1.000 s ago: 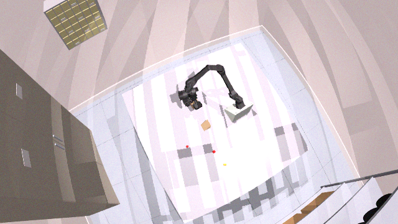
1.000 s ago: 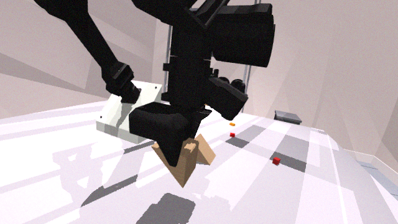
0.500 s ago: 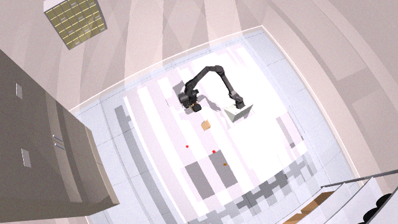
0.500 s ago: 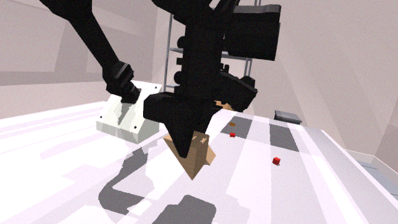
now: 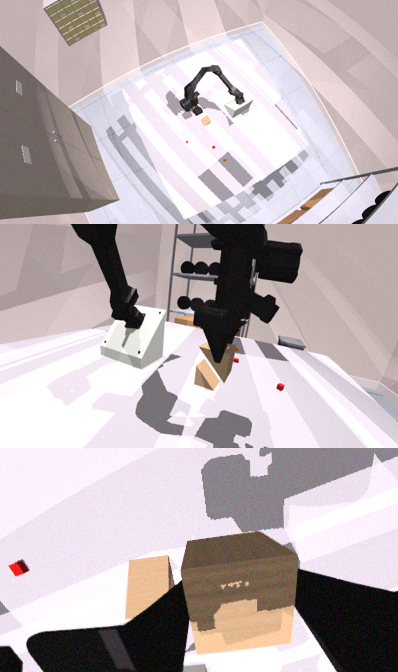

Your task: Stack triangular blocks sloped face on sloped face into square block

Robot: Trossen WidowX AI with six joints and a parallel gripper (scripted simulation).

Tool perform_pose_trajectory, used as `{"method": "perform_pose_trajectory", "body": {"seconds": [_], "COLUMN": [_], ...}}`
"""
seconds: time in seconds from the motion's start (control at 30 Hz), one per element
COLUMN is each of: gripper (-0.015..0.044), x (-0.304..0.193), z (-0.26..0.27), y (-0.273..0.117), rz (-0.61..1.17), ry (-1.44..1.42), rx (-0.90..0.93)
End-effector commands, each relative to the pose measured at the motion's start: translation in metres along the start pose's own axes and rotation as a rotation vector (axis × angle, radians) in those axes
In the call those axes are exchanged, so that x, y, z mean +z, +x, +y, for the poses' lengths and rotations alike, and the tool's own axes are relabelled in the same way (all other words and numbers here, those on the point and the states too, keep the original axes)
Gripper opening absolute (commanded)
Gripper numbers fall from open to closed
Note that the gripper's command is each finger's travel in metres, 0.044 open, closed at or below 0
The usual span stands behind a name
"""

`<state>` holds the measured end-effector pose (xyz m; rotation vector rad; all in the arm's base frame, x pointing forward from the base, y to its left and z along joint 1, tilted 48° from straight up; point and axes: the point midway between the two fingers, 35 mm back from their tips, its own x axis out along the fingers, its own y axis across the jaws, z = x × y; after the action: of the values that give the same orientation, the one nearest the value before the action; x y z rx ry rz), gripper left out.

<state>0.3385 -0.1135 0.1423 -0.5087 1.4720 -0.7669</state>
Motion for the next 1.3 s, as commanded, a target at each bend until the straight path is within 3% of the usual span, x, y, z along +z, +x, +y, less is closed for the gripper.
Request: {"method": "perform_pose_trajectory", "body": {"seconds": [0.0,0.73,1.27], "gripper": [0.0000,0.0000,0.0000], "x": [0.005,0.009,-0.010], "z": [0.021,0.107,0.104], "y": [-0.007,-0.029,0.025], "rz": [-0.002,-0.001,-0.002], "ry": [-0.003,-0.001,-0.001], "rx": [0.006,-0.017,-0.018]}}
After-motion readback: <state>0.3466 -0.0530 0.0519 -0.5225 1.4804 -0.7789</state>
